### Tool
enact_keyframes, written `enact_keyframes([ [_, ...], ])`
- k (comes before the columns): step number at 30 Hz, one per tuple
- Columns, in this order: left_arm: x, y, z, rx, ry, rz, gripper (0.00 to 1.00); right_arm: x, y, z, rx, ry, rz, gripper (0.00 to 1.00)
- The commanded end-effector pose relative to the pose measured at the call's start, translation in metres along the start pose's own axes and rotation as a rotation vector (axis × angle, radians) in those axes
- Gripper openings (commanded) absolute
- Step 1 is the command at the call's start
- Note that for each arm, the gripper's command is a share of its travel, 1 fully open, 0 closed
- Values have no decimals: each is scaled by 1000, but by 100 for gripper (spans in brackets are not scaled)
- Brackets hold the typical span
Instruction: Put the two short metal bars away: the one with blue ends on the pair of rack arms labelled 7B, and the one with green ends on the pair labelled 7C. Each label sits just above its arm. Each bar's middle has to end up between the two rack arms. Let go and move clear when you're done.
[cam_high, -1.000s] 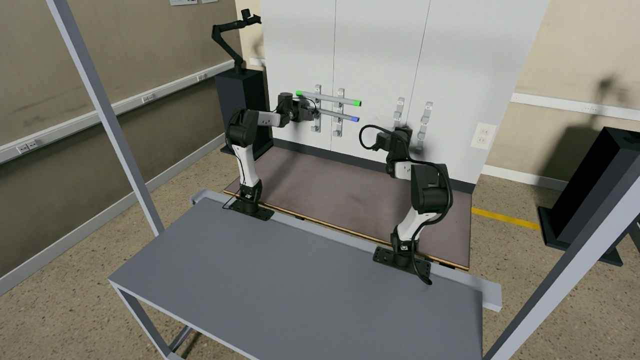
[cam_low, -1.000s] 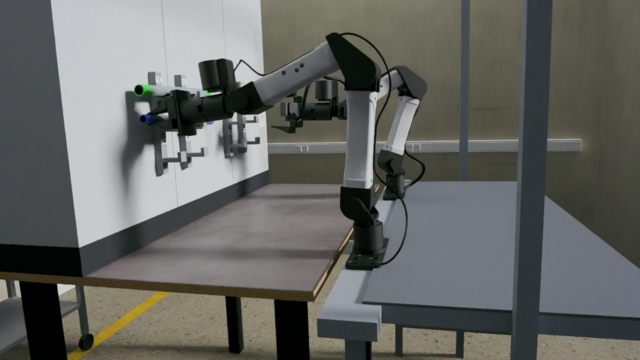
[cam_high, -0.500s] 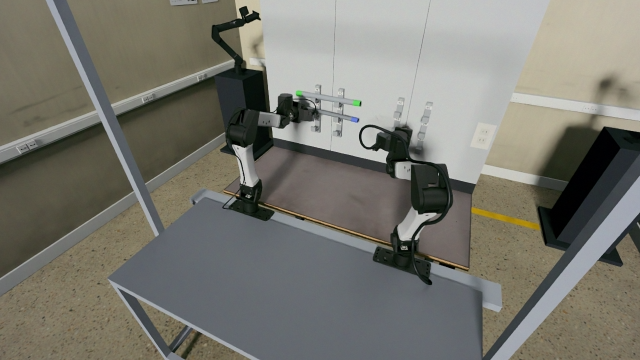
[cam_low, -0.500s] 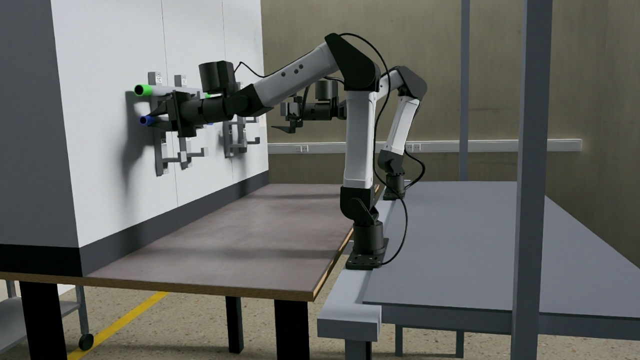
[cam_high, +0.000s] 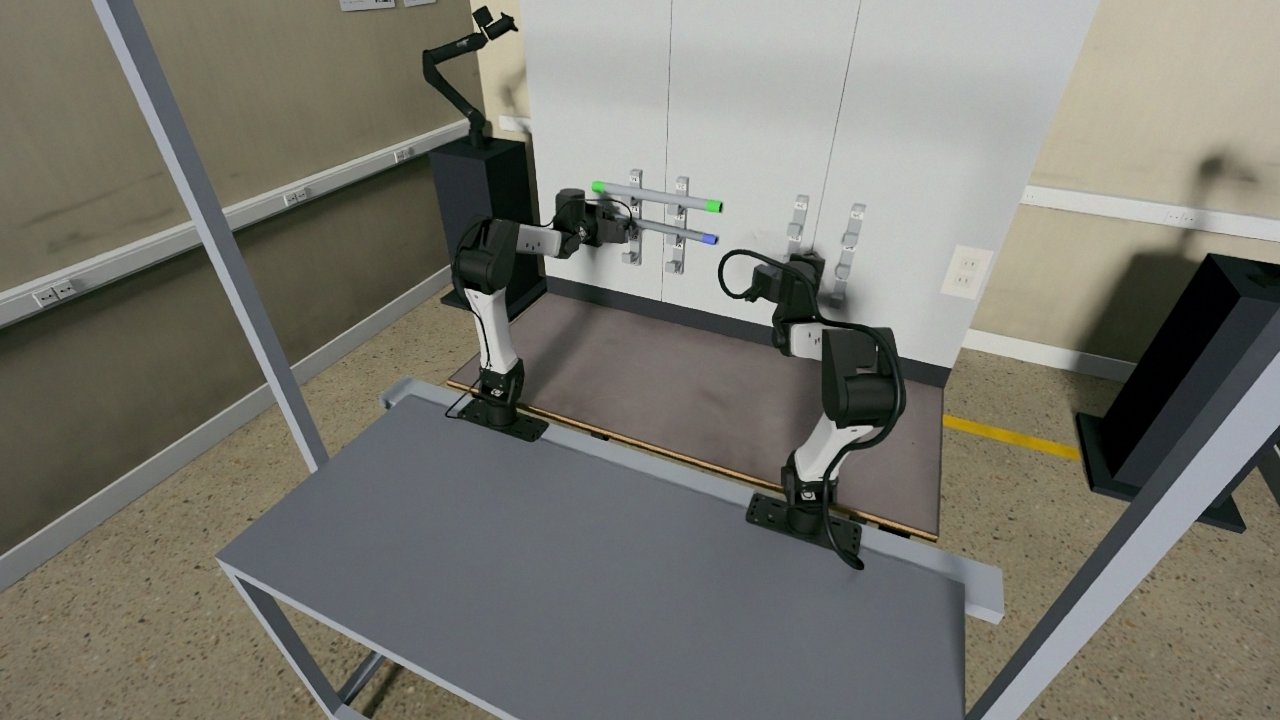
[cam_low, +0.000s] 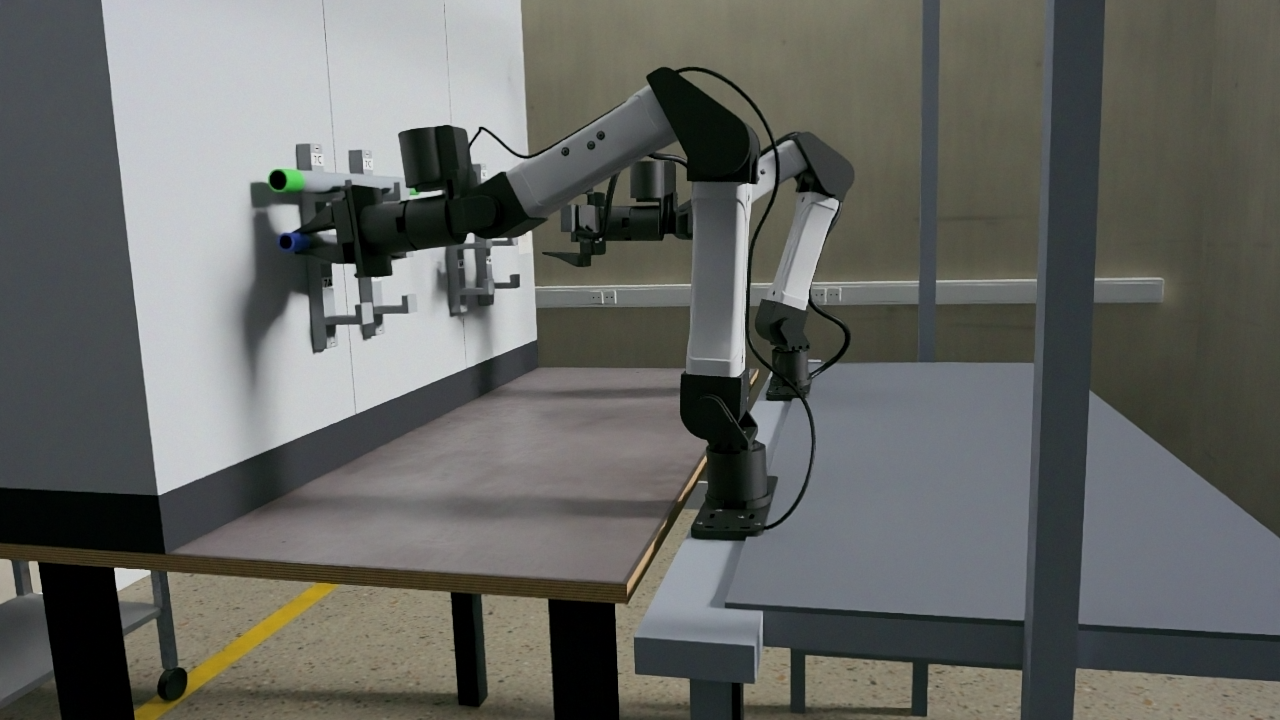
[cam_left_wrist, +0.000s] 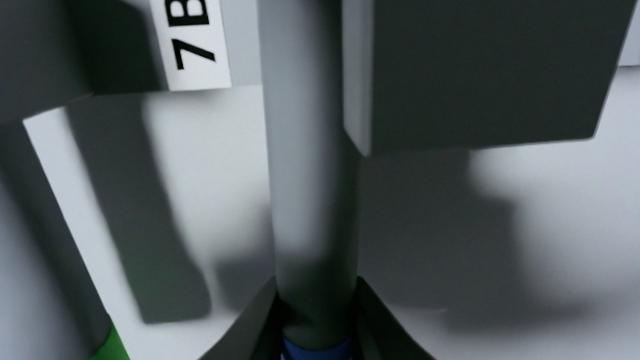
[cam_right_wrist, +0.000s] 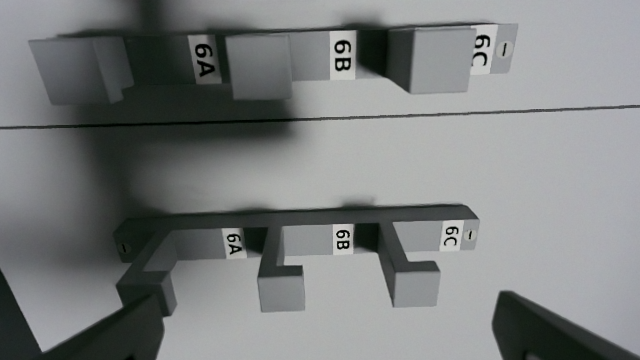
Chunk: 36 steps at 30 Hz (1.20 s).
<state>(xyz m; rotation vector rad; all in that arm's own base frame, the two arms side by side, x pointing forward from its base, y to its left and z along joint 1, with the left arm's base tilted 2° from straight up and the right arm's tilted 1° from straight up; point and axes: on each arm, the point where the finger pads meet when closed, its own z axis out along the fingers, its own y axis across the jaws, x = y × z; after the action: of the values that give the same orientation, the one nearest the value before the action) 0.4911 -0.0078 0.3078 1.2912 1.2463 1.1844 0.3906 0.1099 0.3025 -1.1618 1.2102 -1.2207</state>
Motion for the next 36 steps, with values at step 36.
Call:
enact_keyframes([
  [36,2,13,1,-105,6,-45,0,3,6,-3,-22,-4,-13,100],
])
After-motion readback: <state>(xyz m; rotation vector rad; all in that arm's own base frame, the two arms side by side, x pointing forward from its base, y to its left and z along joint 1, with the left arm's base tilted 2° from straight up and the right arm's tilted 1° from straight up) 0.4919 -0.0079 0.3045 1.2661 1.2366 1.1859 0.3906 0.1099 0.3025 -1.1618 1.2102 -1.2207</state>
